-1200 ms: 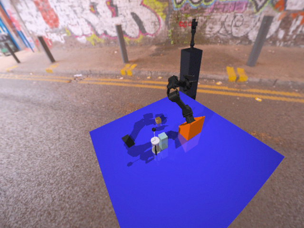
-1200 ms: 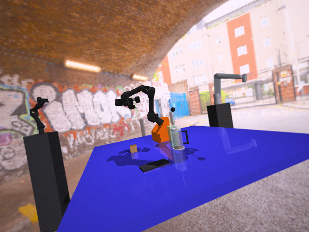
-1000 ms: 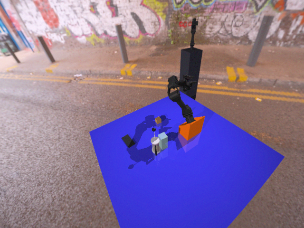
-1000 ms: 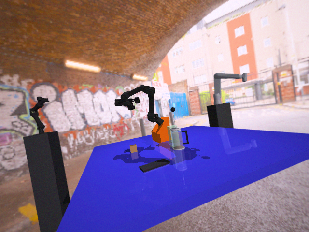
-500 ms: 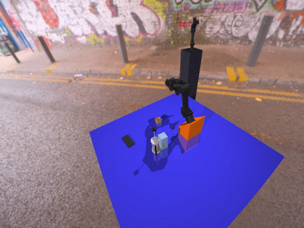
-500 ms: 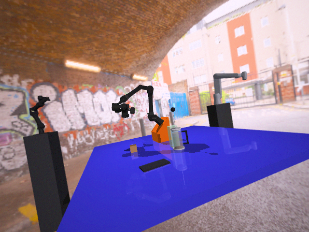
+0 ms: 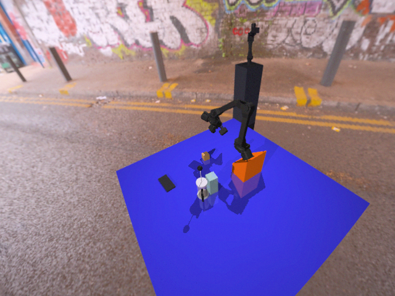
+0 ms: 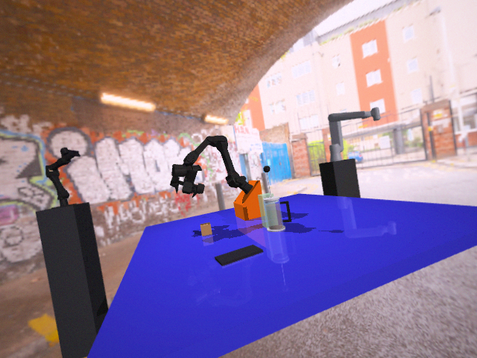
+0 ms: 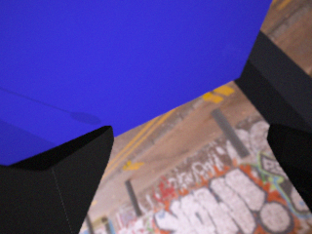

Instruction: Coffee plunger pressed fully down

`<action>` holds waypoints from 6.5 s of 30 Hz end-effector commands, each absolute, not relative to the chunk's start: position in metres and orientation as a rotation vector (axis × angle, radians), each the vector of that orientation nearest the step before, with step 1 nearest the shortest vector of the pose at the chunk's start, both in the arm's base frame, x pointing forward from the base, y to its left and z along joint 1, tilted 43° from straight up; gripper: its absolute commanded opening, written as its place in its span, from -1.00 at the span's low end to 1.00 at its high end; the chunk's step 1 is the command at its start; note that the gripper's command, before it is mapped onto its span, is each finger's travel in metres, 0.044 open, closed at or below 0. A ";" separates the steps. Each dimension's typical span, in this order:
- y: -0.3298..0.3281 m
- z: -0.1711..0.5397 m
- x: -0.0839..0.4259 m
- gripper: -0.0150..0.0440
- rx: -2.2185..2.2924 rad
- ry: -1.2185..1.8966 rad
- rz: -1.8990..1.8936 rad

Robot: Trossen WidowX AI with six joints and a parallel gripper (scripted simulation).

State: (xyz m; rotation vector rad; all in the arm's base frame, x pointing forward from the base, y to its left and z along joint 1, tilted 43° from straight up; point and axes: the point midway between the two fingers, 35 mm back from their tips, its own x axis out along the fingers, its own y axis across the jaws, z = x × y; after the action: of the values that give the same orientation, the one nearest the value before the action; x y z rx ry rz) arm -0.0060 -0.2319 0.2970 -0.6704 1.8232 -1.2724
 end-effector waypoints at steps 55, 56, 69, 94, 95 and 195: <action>0.132 0.130 0.290 1.00 -0.734 0.391 -0.122; 0.132 0.130 0.291 1.00 -0.734 0.391 -0.122; 0.127 0.124 0.310 1.00 -0.733 0.392 -0.122; 0.122 0.119 0.325 -0.08 -0.734 0.387 -0.123; 0.122 0.119 0.325 -0.08 -0.734 0.387 -0.123; 0.064 0.043 0.377 -0.08 -0.737 0.383 -0.125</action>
State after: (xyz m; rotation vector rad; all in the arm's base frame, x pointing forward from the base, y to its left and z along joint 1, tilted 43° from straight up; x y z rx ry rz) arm 0.3763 0.0694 0.0485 -0.7231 0.3564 -0.1111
